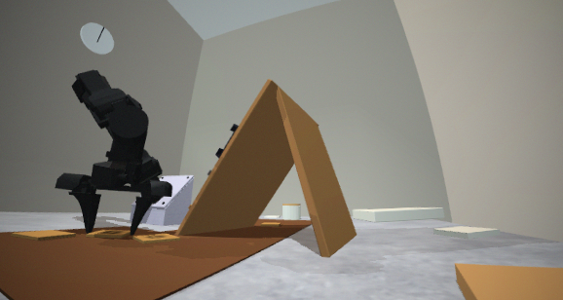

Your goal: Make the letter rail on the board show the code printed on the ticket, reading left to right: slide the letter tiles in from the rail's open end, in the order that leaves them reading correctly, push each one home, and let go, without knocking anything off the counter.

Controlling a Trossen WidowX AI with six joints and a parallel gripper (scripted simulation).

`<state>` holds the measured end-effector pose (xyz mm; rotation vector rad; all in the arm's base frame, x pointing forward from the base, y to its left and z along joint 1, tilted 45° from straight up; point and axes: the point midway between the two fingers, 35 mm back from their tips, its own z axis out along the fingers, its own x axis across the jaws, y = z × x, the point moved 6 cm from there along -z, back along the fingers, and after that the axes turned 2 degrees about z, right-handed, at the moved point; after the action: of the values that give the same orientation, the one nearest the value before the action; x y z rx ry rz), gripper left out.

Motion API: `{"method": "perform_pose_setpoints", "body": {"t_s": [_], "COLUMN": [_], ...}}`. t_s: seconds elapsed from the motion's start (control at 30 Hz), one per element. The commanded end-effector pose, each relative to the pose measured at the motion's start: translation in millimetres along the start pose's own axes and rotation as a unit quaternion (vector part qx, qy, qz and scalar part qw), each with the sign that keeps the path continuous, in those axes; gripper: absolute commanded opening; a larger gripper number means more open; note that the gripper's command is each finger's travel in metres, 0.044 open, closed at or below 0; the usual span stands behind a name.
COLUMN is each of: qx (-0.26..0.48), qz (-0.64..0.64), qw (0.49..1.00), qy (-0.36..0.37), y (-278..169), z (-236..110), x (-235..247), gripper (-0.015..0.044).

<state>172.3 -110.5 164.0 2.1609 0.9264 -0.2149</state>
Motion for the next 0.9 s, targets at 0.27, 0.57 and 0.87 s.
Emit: {"method": "perform_pose_setpoints", "body": {"t_s": [0.27,0.57,0.87], "qx": [0.0,0.0,0.001], "qz": [-0.001,-0.001,-0.001], "qw": [1.0,1.0,1.0], "qy": [0.002,0.002,0.002], "y": [-0.2,-0.3,-0.9], "z": [0.6,0.6,-5.4], "x": [0.4,-0.3,-0.4], "gripper": [0.0293,0.0233,0.0]}}
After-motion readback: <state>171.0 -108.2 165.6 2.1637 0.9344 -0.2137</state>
